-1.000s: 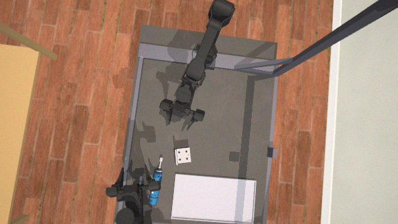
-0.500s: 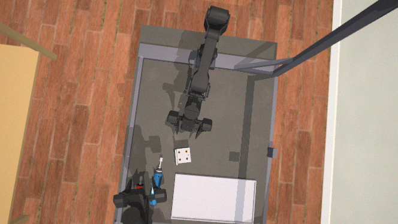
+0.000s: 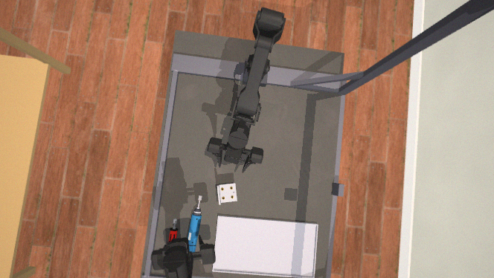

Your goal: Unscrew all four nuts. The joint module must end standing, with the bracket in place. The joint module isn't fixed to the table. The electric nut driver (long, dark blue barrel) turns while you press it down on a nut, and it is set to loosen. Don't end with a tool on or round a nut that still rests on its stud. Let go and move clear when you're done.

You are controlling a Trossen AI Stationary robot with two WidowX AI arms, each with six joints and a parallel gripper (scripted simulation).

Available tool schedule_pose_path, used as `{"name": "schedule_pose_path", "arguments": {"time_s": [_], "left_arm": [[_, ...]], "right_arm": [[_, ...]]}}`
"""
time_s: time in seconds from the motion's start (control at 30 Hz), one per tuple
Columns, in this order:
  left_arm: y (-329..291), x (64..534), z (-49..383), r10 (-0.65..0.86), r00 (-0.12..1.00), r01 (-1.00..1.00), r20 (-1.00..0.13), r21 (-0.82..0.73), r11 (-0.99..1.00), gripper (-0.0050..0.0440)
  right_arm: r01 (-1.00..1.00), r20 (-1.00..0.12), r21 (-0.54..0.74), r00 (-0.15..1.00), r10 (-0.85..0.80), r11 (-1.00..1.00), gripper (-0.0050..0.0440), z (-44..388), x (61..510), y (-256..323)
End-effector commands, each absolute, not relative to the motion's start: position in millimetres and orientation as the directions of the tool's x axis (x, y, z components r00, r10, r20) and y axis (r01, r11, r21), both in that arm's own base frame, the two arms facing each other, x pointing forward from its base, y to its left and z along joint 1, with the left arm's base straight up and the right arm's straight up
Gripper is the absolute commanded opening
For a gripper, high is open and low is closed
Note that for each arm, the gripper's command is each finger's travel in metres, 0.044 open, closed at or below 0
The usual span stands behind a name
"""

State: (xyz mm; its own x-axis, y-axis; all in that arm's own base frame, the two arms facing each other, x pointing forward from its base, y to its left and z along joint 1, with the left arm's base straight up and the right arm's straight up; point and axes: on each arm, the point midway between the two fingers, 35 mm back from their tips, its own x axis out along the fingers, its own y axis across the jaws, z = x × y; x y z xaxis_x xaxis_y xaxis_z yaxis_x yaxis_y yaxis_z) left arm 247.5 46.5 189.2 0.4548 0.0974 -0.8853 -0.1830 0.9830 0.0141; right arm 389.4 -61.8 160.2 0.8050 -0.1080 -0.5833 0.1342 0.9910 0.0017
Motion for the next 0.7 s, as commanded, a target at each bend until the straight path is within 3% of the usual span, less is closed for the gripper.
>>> {"name": "schedule_pose_path", "arguments": {"time_s": [0.0, 0.57, 0.67], "left_arm": [[37.6, 239.1, 189.2, 0.077, 0.392, -0.185, -0.917, 0.004, 0.983, 0.04], [34.1, 231.3, 183.0, 0.065, 0.351, -0.184, -0.934, -0.001, 0.983, 0.04], [33.7, 229.6, 178.0, 0.068, 0.34, -0.199, -0.938, -0.001, 0.98, 0.0328]], "right_arm": [[0.136, -0.553, -0.004, 0.825, -0.115, 0.991, 0.0395, 172.0, 393.9, -63.1], [0.139, -0.48, 0.002, 0.869, -0.121, 0.99, 0.0395, 121.7, 392.3, -59.5], [0.139, -0.457, 0.002, 0.881, -0.123, 0.99, 0.0395, 111.0, 392.7, -58.8]]}}
